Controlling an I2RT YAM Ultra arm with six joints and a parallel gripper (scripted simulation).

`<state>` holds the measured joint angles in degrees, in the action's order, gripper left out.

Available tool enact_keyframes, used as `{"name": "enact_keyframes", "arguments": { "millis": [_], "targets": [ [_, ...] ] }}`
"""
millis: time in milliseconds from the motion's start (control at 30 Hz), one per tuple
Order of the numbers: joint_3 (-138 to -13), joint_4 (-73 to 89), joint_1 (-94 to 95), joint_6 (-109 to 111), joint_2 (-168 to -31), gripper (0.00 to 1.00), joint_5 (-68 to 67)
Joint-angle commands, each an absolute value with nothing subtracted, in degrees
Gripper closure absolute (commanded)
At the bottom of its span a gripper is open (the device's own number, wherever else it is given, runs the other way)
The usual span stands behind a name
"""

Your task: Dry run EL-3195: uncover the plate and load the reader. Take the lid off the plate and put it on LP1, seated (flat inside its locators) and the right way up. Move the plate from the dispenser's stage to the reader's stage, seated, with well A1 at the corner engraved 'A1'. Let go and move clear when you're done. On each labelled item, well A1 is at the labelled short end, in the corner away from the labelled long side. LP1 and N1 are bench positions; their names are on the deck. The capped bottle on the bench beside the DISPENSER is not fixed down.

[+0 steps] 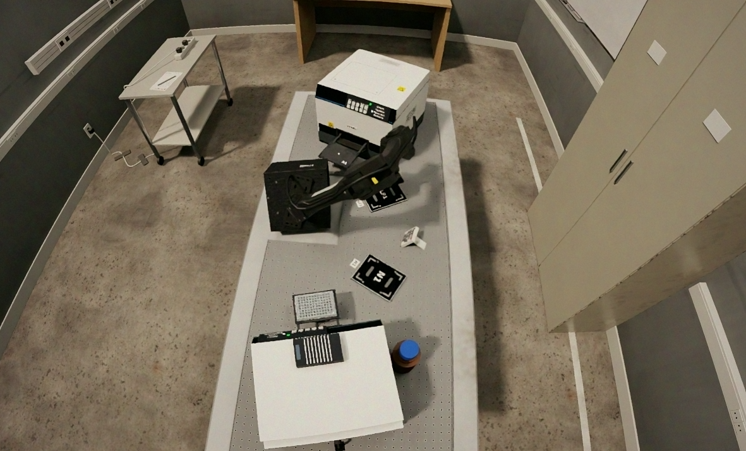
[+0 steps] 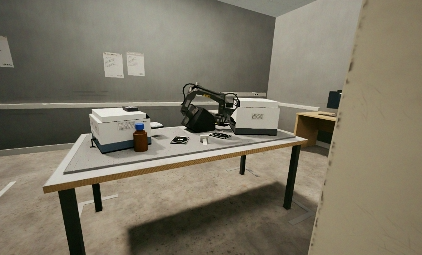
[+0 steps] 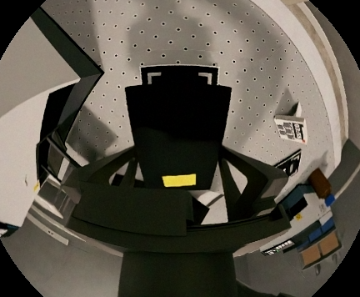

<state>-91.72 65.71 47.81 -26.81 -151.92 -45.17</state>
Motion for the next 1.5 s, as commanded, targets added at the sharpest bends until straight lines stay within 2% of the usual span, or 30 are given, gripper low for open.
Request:
{"name": "enact_keyframes", "arguments": {
  "millis": [0,700,1467],
  "targets": [
    [-92.4,65.7,48.7,-26.9,-151.4,0.15,-45.3],
    [-93.4,66.2,49.0,-26.4,-150.0,0.15,-45.9],
    [-88.0,59.3,45.2,-23.2,-152.7,0.15,-47.3]
  ]
}}
